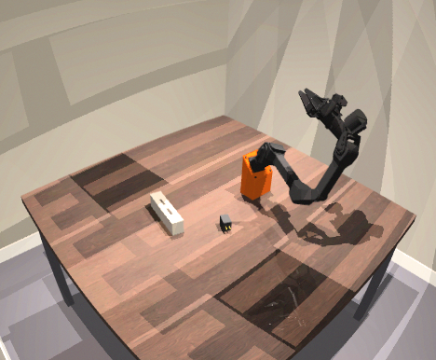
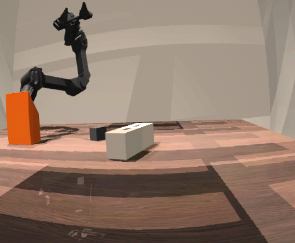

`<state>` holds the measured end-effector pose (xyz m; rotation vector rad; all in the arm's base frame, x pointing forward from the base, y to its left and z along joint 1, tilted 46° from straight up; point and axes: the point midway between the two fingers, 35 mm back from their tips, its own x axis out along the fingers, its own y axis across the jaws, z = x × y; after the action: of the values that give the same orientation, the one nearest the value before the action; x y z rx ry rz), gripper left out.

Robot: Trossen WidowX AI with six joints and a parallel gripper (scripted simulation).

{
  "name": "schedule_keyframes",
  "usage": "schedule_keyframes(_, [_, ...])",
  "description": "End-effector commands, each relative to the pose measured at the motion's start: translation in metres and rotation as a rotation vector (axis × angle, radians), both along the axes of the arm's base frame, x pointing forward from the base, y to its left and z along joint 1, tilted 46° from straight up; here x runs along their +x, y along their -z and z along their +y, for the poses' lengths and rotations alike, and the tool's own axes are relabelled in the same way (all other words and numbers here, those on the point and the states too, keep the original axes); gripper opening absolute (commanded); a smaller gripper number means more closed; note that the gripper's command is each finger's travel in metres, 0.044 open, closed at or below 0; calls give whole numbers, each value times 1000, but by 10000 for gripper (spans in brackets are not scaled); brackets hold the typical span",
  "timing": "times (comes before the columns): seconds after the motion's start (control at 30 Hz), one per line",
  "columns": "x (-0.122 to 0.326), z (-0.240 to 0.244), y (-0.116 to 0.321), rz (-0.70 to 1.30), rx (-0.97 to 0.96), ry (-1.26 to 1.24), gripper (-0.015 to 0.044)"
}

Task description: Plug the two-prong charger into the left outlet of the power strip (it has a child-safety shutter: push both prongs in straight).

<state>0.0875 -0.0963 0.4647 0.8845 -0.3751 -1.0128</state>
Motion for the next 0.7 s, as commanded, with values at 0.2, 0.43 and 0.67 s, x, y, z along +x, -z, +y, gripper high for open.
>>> schedule_keyframes(0.2, [1,-27,15,80,29,-125,440])
schedule_keyframes(0.43, [8,-41,27,132,41,-223,440])
schedule_keyframes(0.67, [12,-45,33,106,85,-246,440])
